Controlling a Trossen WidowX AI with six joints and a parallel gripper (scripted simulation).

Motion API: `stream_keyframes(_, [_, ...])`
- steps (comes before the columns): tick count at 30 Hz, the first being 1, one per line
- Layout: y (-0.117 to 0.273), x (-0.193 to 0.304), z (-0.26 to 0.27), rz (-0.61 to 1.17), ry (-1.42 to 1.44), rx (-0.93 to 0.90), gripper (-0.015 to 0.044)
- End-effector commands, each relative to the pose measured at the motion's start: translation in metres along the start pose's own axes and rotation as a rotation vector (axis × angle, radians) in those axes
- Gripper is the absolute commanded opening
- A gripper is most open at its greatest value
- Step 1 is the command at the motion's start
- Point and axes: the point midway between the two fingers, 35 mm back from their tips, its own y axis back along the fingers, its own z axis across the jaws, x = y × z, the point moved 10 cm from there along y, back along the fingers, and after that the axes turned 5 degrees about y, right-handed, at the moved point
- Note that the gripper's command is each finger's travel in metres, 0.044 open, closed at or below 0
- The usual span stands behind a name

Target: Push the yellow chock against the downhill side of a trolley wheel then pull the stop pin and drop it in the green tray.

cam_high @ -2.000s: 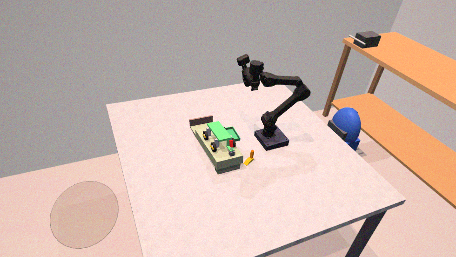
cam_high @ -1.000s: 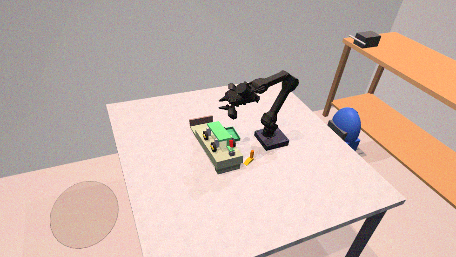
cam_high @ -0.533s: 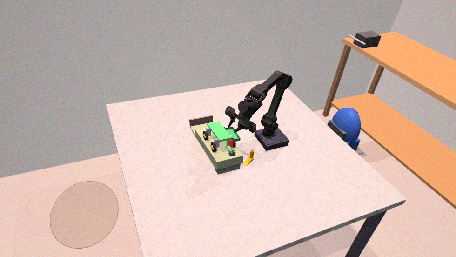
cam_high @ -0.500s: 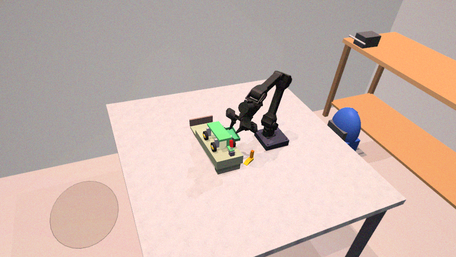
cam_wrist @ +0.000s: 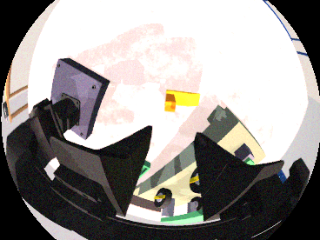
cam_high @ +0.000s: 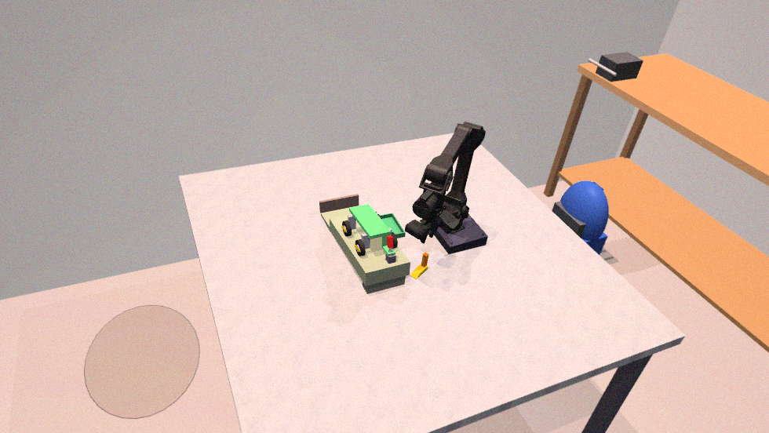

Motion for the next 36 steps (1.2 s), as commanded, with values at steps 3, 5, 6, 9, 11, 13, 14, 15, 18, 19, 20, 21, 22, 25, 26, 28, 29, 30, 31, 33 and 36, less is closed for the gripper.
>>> stream_keyframes(3, [-0.001, -0.002, 0.001, -0.017, 0.039, -0.016, 0.0190])
stream_keyframes(5, [-0.005, -0.002, 0.001, -0.017, 0.039, -0.016, 0.0190])
stream_keyframes(6, [-0.008, -0.002, 0.000, -0.017, 0.039, -0.016, 0.0190])
stream_keyframes(9, [-0.020, -0.002, 0.000, -0.017, 0.039, -0.016, 0.0190])
stream_keyframes(11, [-0.027, -0.002, 0.000, -0.017, 0.039, -0.016, 0.0190])
stream_keyframes(13, [-0.034, -0.002, 0.001, -0.017, 0.039, -0.016, 0.0190])
stream_keyframes(14, [-0.037, -0.002, 0.001, -0.017, 0.039, -0.016, 0.0190])
stream_keyframes(15, [-0.041, -0.002, 0.001, -0.017, 0.039, -0.016, 0.0190])
stream_keyframes(18, [-0.045, -0.003, 0.002, -0.017, 0.039, -0.016, 0.0190])
stream_keyframes(19, [-0.045, -0.003, 0.002, -0.017, 0.039, -0.016, 0.0190])
stream_keyframes(20, [-0.045, -0.003, 0.002, -0.017, 0.039, -0.016, 0.0190])
stream_keyframes(21, [-0.046, -0.003, 0.002, -0.017, 0.039, -0.016, 0.0190])
stream_keyframes(22, [-0.047, -0.003, 0.002, -0.017, 0.039, -0.016, 0.0190])
stream_keyframes(25, [-0.052, -0.003, 0.001, -0.017, 0.039, -0.016, 0.0190])
stream_keyframes(26, [-0.054, -0.003, 0.001, -0.017, 0.039, -0.016, 0.0190])
stream_keyframes(28, [-0.057, -0.003, 0.001, -0.017, 0.039, -0.016, 0.0190])
stream_keyframes(29, [-0.059, -0.003, 0.001, -0.017, 0.039, -0.016, 0.0190])
stream_keyframes(30, [-0.060, -0.003, 0.001, -0.017, 0.039, -0.016, 0.0190])
stream_keyframes(31, [-0.062, -0.003, 0.001, -0.017, 0.039, -0.016, 0.0190])
stream_keyframes(33, [-0.065, -0.003, 0.002, -0.017, 0.039, -0.016, 0.0190])
stream_keyframes(36, [-0.070, -0.003, 0.002, -0.017, 0.039, -0.016, 0.0190])
